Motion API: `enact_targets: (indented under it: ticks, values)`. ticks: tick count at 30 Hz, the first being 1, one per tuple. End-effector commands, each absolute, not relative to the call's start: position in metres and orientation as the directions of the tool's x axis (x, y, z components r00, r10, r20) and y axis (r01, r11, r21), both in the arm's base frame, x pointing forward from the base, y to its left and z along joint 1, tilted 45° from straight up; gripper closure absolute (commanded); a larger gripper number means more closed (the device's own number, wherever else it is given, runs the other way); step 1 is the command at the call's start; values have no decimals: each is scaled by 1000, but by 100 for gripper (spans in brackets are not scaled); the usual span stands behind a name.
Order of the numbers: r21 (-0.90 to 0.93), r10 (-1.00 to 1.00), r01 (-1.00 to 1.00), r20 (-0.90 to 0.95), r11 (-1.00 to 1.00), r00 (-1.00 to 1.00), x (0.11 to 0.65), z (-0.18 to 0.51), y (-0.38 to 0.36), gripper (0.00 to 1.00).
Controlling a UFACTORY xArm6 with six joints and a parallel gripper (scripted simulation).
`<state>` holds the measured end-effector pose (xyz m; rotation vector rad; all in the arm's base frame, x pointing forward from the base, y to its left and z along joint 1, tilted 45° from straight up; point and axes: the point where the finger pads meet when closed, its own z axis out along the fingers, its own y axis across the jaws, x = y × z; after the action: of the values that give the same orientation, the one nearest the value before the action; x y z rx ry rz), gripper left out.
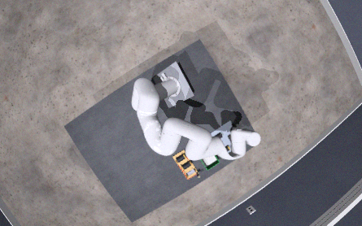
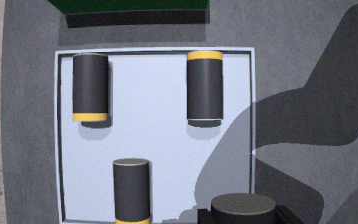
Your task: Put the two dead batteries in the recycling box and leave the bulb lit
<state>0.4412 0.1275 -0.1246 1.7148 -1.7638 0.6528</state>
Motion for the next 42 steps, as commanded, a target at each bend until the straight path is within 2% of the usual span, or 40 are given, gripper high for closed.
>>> enact_targets:
  ticks: [1,30,42]
  values:
    - [51,-709,-997,706,51,0,442,-121,130,72]
    - [45,-708,-997,706,58,-9,450,-104,112,72]
    - [45,-708,-997,706,58,-9,487,-21,25,72]
